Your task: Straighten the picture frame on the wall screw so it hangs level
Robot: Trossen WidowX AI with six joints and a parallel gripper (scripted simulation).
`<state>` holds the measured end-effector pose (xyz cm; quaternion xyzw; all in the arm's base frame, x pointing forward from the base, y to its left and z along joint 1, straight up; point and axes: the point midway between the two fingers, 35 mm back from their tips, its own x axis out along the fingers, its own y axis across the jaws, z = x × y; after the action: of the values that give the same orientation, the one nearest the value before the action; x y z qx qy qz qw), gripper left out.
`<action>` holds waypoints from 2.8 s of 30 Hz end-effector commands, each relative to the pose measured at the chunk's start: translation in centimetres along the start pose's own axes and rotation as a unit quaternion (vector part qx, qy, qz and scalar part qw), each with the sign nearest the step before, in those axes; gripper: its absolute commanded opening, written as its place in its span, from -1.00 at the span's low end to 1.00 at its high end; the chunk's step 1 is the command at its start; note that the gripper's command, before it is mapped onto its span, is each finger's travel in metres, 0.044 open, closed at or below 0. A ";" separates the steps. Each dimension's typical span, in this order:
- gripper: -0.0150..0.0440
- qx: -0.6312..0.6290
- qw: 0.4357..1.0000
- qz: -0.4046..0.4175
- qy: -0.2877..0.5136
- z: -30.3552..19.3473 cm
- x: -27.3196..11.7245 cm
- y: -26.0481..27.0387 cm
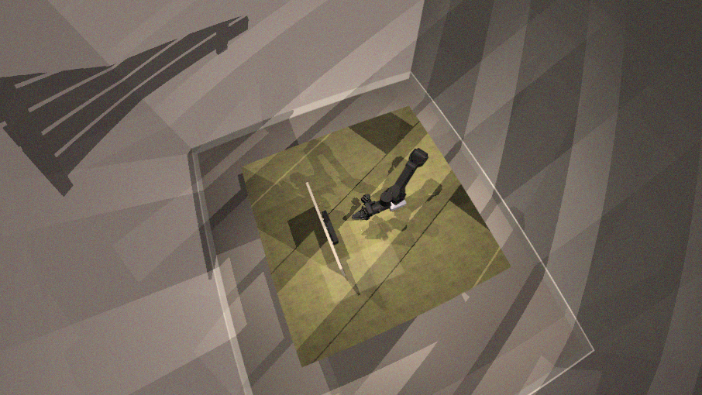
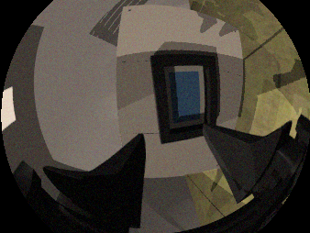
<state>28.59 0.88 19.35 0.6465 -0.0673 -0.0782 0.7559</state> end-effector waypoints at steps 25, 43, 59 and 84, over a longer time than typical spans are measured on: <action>0.39 0.009 1.000 0.008 0.002 0.1 7.0 0.3; 0.39 0.009 1.000 0.009 0.002 0.1 8.5 0.0; 0.39 0.009 1.000 0.010 0.002 0.1 10.9 0.2; 0.39 0.009 1.000 0.011 0.002 0.2 12.3 0.2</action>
<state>40.55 -1.79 19.45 0.6517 -0.0730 -0.0706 0.7517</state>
